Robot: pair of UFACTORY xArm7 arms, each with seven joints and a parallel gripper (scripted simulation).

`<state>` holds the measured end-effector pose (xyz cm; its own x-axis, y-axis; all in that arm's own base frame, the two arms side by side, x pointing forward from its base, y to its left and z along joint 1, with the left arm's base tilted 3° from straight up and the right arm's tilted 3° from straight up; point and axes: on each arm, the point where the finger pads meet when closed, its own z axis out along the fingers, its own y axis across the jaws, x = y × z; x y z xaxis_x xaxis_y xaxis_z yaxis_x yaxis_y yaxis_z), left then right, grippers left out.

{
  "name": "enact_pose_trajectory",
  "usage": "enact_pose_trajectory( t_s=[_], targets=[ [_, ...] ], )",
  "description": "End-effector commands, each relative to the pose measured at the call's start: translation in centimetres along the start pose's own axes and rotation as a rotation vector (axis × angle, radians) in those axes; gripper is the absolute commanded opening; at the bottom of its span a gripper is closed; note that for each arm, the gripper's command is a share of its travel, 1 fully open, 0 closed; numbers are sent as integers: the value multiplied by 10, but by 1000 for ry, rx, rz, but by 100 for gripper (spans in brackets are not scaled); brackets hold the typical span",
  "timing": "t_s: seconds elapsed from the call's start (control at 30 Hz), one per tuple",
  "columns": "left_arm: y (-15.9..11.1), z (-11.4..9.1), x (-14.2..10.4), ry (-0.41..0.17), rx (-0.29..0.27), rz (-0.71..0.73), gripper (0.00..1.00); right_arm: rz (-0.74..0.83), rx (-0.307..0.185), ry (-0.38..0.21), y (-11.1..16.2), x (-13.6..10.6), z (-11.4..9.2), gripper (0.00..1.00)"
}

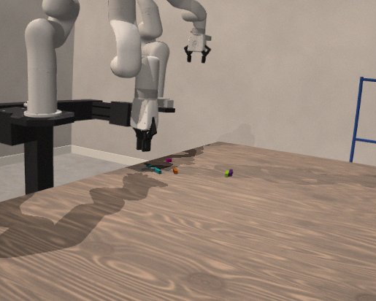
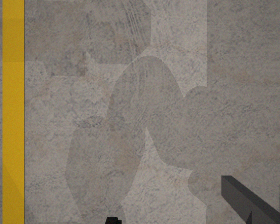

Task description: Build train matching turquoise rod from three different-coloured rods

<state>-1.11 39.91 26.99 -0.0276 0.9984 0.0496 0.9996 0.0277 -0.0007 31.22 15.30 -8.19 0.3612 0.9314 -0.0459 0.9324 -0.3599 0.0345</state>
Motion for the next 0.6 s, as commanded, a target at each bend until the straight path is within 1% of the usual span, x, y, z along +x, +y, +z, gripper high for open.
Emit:
enact_pose_trajectory(
  t_s=[0.0, 0.3, 0.57],
  targets=[
    [0, -2, 1, 5, -1, 0, 100, 0, -2, 2, 1, 1, -1, 26],
    [0, -2, 1, 5, -1, 0, 100, 0, -2, 2, 1, 1, 0, 26],
    [0, -2, 1, 5, -1, 0, 100, 0, -2, 2, 1, 1, 6, 26]
  ],
)
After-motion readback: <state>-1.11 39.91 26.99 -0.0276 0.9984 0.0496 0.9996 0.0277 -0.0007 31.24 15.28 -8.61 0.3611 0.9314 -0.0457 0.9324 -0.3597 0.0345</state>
